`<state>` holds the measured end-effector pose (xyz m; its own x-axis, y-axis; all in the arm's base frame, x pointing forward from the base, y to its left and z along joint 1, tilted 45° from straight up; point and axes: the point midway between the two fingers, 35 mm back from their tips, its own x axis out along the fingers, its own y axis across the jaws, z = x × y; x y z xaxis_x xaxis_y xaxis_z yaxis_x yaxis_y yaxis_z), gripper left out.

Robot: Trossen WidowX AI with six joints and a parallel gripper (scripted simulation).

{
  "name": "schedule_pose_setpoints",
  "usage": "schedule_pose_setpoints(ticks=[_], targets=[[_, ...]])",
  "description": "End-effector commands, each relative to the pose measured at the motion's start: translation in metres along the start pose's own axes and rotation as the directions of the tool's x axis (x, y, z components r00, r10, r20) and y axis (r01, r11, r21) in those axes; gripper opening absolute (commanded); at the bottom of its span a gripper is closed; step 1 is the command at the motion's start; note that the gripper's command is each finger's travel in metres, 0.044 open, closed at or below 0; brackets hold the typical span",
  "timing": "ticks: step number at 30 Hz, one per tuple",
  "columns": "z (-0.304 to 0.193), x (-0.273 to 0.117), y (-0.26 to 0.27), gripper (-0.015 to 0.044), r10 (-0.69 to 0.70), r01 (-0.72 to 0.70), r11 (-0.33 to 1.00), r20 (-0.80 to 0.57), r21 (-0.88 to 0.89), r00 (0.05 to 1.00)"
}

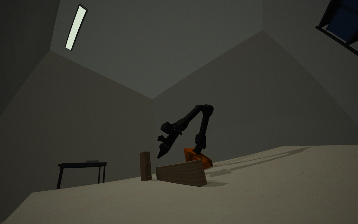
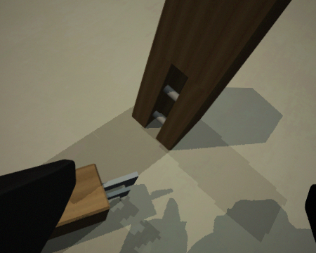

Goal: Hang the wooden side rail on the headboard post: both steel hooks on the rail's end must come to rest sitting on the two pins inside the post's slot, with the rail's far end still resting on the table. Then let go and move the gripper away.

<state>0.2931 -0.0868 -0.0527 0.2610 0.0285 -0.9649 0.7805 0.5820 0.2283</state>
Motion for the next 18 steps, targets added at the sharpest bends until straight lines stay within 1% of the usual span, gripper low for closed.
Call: schedule_pose_setpoints(ticks=[1,5,9,12,15,18], targets=[[0.004,0.002,0.015,0.044,0.023,-0.063,0.943,-0.126,-0.325,0.992],[0.006,0.001,0.029,0.044,0.047,-0.191,0.781,-0.249,-0.594,0.967],[0.008,-0.003,0.042,0.044,0.079,-0.348,0.535,-0.365,-0.77,0.928],[0.01,-0.008,0.052,0.044,0.107,-0.455,0.314,-0.446,-0.833,0.889],[0.013,-0.014,0.062,0.044,0.139,-0.532,0.078,-0.519,-0.843,0.843],[0.015,-0.019,0.069,0.044,0.166,-0.566,-0.068,-0.569,-0.822,0.806]])
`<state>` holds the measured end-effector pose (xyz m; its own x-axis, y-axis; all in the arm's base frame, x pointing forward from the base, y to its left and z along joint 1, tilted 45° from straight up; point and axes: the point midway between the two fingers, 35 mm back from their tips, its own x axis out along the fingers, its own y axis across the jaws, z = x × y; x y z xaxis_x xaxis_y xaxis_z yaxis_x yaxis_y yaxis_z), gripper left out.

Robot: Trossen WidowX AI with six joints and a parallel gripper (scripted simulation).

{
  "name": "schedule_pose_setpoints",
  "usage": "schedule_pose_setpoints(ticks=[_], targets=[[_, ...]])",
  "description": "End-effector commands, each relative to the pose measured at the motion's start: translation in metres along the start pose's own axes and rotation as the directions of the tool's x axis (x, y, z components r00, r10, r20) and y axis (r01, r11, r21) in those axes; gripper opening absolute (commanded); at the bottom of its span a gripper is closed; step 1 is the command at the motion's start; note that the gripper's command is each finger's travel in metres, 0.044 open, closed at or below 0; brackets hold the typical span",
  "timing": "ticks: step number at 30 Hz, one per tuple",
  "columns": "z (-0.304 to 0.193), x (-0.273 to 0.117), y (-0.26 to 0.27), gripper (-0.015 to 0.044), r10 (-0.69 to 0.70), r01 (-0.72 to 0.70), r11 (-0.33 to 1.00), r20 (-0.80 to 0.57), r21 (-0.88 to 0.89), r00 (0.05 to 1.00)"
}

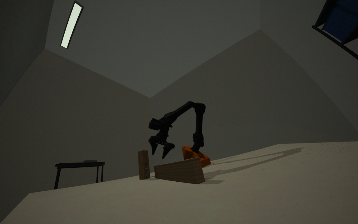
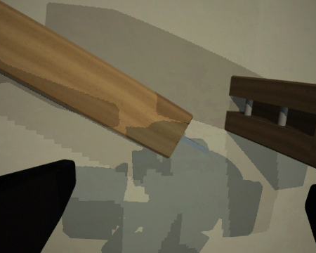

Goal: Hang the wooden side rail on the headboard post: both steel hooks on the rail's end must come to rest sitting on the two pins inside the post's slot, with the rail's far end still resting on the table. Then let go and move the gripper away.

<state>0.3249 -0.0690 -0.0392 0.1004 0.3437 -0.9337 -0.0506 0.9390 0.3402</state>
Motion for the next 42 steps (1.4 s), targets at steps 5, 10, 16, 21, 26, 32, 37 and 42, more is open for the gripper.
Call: schedule_pose_setpoints(ticks=[5,10,16,21,26,32,37,42], targets=[[0.039,-0.023,0.022,0.044,0.362,-0.286,0.573,-0.077,-0.768,0.929],[0.045,-0.029,0.025,0.044,0.413,-0.262,0.409,-0.078,-0.874,0.907],[0.045,-0.029,0.025,0.044,0.414,-0.262,0.409,-0.078,-0.874,0.907],[0.045,-0.029,0.025,0.044,0.414,-0.262,0.409,-0.078,-0.874,0.907],[0.045,-0.029,0.025,0.044,0.414,-0.262,0.409,-0.078,-0.874,0.907],[0.042,0.003,0.04,0.044,0.415,-0.262,0.408,-0.078,-0.874,0.907],[0.042,0.007,0.042,0.044,0.415,-0.262,0.408,-0.078,-0.874,0.907],[0.041,0.017,0.046,0.044,0.415,-0.262,0.408,-0.078,-0.874,0.906]])
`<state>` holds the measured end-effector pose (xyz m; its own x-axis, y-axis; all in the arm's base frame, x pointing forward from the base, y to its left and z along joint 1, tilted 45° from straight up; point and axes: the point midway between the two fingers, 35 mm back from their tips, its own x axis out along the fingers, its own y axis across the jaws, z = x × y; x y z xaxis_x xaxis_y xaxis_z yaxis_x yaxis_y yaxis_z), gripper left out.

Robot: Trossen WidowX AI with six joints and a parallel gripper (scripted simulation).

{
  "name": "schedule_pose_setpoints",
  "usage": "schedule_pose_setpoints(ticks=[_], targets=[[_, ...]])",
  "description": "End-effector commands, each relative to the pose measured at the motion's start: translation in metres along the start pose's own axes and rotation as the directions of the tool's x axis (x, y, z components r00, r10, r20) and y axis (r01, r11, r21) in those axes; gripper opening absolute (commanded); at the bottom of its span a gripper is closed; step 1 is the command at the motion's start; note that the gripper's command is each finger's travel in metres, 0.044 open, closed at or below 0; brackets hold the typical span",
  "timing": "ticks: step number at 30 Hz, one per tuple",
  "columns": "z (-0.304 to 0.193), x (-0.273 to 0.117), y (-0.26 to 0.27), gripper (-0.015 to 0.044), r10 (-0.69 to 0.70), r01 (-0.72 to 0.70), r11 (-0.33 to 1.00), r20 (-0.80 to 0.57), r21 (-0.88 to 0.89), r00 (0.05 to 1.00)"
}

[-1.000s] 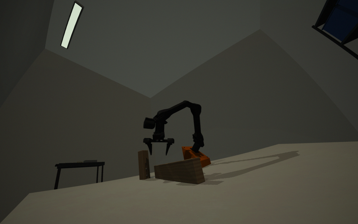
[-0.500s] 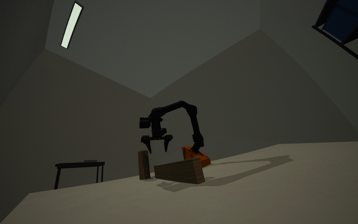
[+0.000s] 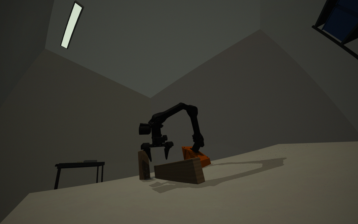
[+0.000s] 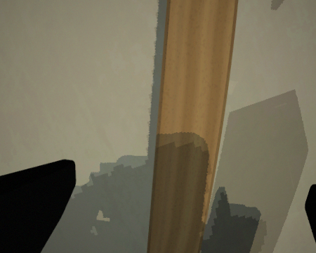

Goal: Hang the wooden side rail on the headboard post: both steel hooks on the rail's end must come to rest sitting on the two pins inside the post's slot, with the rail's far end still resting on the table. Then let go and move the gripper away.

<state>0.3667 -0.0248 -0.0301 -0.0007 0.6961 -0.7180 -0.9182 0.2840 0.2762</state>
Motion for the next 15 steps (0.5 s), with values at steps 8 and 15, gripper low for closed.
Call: schedule_pose_setpoints(ticks=[8,15], targets=[[0.0,0.017,0.001,0.044,0.008,-0.008,1.0,0.003,0.006,1.0],[0.0,0.029,0.001,0.044,0.008,-0.008,1.0,0.002,0.007,1.0]])
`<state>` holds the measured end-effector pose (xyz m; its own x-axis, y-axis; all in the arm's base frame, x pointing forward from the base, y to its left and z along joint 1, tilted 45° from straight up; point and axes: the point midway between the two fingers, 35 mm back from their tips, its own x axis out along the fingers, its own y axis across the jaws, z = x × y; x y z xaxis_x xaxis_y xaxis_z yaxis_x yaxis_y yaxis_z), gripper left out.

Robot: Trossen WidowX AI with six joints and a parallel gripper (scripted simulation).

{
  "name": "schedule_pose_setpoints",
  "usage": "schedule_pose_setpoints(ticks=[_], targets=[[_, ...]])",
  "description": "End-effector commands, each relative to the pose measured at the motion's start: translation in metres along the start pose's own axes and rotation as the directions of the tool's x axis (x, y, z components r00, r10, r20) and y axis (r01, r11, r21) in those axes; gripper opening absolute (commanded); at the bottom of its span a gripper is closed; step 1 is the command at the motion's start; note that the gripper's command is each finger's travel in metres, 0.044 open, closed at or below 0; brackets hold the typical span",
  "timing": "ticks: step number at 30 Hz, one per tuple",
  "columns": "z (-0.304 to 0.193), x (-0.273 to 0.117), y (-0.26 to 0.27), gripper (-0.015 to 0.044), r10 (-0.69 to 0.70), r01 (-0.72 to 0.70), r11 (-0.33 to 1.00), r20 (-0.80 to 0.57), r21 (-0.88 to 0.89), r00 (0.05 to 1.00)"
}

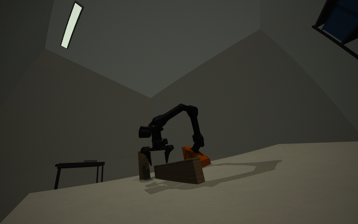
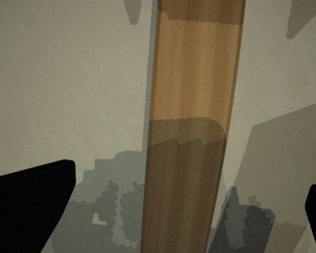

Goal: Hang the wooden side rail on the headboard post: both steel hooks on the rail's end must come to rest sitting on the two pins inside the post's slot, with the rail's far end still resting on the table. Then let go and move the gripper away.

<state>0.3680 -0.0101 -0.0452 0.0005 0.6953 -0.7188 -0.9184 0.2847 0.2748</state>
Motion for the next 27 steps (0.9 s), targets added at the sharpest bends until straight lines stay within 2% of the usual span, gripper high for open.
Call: schedule_pose_setpoints(ticks=[1,27], targets=[[-0.001,0.009,0.002,0.044,0.01,-0.01,1.0,0.002,0.008,1.0],[0.0,0.051,0.004,0.044,0.011,-0.011,1.0,0.006,0.006,1.0]])
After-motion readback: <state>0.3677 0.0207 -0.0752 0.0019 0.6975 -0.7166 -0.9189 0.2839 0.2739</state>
